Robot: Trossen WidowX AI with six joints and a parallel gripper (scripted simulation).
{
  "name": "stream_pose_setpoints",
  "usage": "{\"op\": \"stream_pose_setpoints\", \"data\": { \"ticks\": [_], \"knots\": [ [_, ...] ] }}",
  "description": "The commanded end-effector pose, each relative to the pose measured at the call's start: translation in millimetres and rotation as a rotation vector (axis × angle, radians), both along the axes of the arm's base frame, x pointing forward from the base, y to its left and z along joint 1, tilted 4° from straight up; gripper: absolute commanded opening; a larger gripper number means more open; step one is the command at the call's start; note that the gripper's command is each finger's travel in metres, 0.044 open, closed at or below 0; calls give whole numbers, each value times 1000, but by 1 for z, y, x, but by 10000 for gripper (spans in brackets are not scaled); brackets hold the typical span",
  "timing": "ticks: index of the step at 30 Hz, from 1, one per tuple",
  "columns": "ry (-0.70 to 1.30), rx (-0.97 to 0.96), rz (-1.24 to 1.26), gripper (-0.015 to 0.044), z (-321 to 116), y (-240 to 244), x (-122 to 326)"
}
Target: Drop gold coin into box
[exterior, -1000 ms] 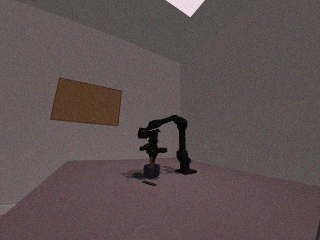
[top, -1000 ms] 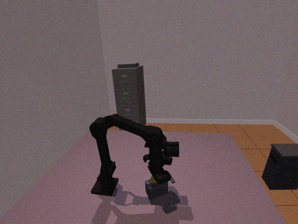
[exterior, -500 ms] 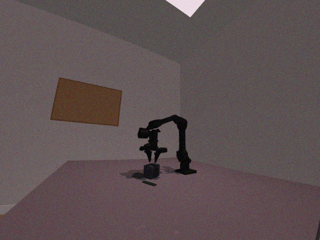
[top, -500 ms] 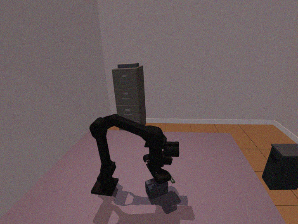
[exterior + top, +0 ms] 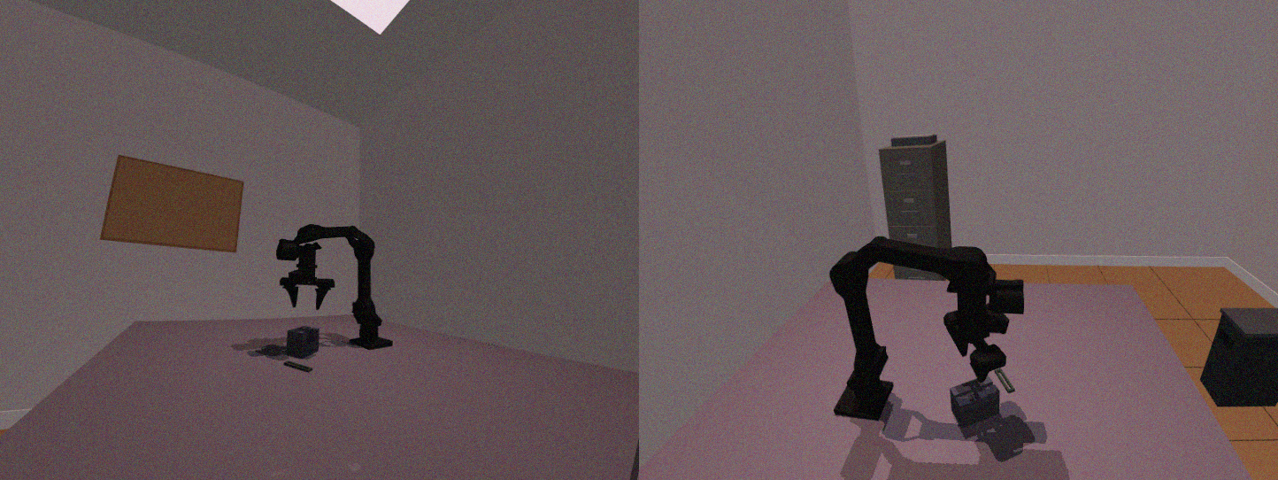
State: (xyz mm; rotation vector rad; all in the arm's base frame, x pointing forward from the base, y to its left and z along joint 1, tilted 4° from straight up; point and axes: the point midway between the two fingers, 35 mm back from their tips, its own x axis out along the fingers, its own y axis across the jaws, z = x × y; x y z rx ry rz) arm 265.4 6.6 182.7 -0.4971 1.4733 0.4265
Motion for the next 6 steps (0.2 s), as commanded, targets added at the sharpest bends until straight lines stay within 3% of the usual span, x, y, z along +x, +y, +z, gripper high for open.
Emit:
{"op": "stream_pose_setpoints", "data": {
  "ticks": [1,6],
  "knots": [
    [1,1,-5,440,8,0,-3],
    [1,1,-5,440,8,0,-3]
  ]
}}
